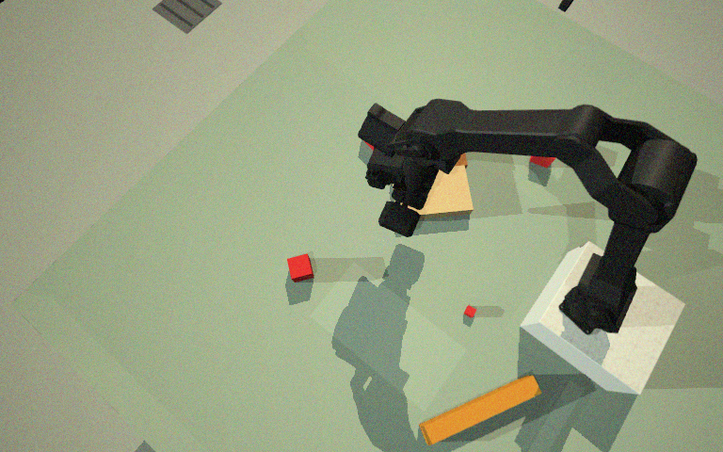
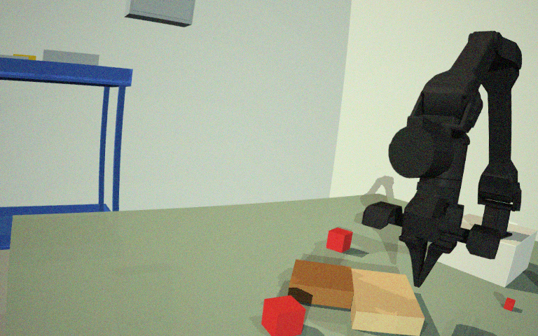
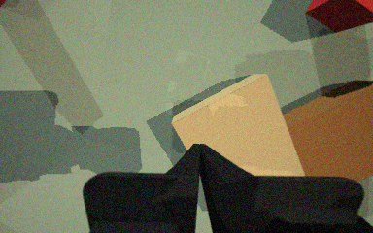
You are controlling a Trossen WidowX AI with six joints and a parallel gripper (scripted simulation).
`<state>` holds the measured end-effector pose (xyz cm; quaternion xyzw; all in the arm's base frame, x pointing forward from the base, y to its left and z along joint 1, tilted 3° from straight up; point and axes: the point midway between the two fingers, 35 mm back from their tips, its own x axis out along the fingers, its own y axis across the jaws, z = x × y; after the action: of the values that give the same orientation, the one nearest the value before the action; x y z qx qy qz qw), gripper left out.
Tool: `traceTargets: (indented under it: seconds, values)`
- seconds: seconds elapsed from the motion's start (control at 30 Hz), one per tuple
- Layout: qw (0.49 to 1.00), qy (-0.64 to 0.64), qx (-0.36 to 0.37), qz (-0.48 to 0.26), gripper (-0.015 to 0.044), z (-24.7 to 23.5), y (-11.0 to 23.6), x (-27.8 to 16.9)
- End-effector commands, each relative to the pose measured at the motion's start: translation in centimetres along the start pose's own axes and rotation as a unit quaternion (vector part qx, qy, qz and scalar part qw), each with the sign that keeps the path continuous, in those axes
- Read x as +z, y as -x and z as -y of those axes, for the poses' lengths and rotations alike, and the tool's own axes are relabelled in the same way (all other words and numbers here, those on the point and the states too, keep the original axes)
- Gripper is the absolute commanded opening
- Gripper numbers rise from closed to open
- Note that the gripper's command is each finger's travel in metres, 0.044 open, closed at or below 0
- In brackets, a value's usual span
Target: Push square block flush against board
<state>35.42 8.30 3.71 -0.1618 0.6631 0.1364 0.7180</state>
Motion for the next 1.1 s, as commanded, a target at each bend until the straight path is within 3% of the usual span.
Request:
traceTargets:
  seconds: [0.0, 0.57, 0.77, 0.93, 1.07]
  values:
    - [0.998, 0.063, -0.001, -0.005, 0.0000, 0.2, -0.3, 1.0]
    - [0.938, 0.347, 0.000, -0.006, 0.0000, 1.1, -0.9, 5.7]
    - [0.934, 0.358, 0.000, -0.006, 0.0000, 1.1, -0.9, 5.8]
    - [0.934, 0.358, 0.000, -0.006, 0.0000, 1.1, -6.1, 5.8]
    - [0.934, 0.358, 0.000, -0.006, 0.0000, 1.1, -6.4, 5.8]
